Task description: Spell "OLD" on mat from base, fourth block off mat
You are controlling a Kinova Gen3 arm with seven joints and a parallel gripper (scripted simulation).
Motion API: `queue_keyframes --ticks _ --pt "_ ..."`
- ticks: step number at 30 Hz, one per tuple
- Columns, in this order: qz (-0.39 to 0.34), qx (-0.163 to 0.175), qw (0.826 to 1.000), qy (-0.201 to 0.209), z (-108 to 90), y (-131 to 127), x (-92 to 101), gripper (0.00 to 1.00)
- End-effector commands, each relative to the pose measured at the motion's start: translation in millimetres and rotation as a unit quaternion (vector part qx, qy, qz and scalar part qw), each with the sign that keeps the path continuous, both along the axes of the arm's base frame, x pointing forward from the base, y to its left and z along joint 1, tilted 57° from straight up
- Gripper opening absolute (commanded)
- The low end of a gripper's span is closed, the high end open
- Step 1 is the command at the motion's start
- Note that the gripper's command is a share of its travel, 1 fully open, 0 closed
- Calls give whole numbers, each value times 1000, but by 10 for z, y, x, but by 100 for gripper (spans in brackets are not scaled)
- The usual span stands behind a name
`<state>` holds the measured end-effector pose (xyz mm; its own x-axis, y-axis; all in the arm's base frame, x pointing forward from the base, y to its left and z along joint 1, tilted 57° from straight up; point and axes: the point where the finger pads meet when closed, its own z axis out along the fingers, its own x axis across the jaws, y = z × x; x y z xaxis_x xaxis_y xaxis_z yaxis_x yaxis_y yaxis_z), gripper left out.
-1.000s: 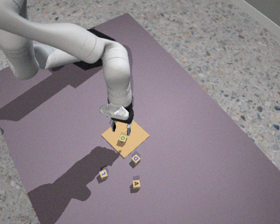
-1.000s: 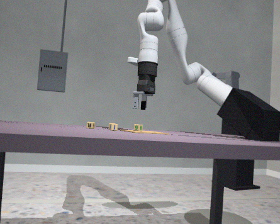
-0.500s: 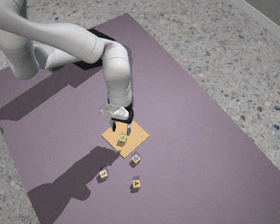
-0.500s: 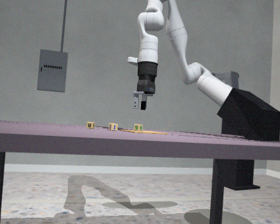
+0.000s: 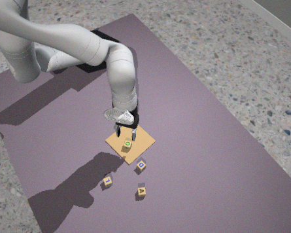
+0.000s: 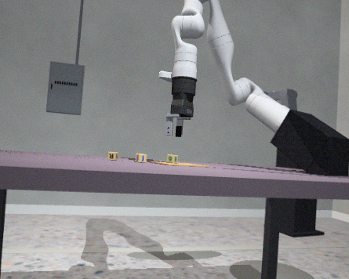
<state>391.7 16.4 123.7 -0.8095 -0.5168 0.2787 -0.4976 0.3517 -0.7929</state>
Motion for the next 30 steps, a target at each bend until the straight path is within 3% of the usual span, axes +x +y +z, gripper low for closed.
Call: queue_keyframes --ticks 1,30 --pt "1 0 1000 0 -2 2 3 100" --pt "0 0 1000 0 -158 -220 90 100"
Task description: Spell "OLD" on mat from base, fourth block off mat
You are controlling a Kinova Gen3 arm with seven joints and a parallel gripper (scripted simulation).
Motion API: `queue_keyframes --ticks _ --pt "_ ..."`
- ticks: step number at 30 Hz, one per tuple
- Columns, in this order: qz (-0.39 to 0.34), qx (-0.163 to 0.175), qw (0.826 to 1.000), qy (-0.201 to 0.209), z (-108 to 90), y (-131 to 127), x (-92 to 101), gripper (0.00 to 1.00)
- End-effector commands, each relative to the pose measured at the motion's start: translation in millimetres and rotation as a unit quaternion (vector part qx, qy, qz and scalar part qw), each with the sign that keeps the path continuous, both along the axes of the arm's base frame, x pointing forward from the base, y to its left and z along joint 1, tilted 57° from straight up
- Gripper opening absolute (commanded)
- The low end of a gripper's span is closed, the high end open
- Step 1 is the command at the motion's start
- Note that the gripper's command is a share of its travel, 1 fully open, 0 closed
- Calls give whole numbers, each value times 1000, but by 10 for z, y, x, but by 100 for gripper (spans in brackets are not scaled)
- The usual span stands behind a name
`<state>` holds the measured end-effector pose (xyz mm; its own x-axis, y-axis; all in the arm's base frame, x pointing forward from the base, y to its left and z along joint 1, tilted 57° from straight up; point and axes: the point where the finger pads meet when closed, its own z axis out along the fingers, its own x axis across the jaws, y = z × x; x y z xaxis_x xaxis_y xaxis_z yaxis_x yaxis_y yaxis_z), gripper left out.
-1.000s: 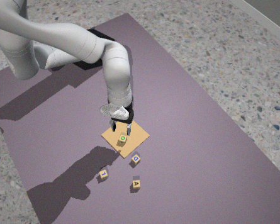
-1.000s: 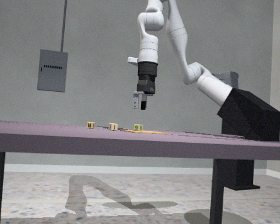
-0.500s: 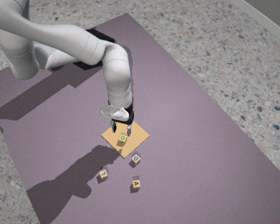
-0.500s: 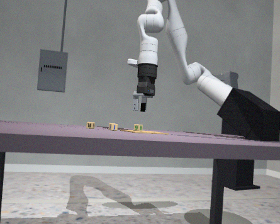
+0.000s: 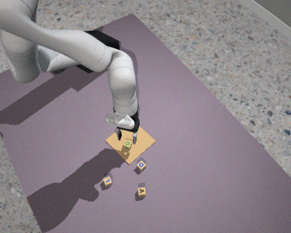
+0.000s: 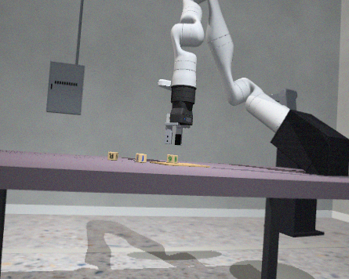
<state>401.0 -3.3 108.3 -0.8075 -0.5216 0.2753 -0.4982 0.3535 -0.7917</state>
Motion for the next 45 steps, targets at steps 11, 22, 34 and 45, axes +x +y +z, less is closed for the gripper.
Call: queue_keyframes --ticks 11,22,34,45 --pt "-2 -2 1000 1 -89 -144 44 100" --pt "-2 -2 1000 1 -125 -194 64 100" --pt "-2 -2 1000 1 -130 -202 67 100" --pt "-2 -2 1000 1 -130 -202 67 100"
